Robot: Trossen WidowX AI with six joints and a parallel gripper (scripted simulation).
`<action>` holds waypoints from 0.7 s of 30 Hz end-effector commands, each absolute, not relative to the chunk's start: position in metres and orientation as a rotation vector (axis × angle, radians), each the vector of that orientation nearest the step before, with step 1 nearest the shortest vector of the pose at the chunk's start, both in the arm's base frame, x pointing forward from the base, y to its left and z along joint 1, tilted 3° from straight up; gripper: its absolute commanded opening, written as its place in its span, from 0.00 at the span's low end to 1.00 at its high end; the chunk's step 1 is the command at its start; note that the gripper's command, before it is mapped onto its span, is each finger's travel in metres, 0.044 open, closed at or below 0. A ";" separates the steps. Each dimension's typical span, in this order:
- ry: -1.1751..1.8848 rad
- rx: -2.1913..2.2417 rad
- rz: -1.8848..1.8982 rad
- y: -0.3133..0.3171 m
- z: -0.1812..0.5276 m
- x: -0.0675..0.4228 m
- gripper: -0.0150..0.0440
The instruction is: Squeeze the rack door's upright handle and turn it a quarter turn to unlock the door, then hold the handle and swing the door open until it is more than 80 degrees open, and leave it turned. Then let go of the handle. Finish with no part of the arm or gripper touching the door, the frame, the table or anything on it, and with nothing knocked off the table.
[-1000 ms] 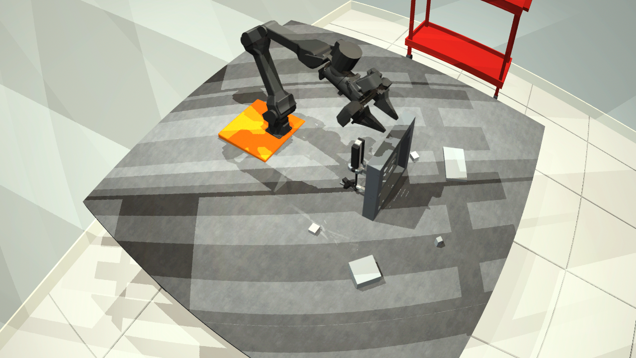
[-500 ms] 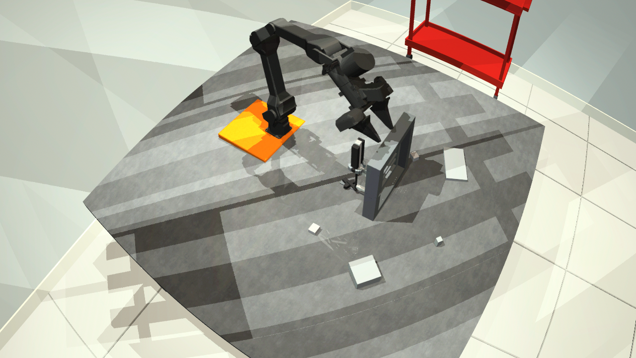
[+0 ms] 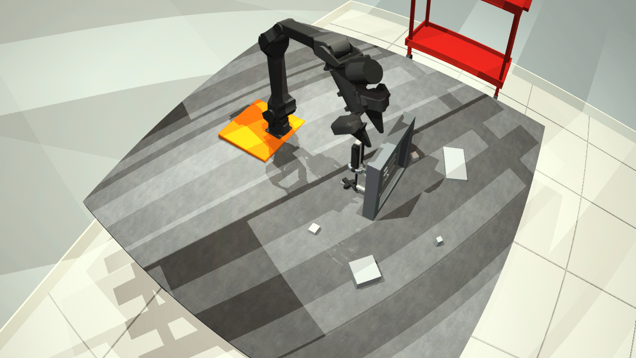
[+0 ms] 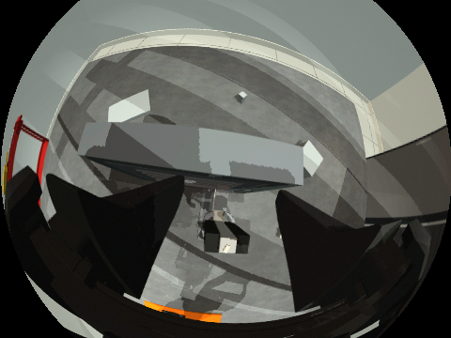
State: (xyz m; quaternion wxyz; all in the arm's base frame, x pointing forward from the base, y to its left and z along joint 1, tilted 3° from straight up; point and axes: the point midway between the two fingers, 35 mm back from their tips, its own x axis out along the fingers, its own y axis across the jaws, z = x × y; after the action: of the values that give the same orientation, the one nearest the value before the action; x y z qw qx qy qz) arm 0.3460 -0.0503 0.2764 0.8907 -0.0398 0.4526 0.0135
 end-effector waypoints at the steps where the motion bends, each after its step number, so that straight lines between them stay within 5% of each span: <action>1: 1.027 -0.073 0.047 -0.054 0.274 0.340 0.76; 21: 1.302 -0.023 0.115 -0.064 0.272 0.314 0.76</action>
State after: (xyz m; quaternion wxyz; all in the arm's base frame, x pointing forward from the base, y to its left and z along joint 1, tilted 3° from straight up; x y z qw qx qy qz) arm 0.3162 -0.0636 0.2714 0.8004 -0.0139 0.5974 0.0479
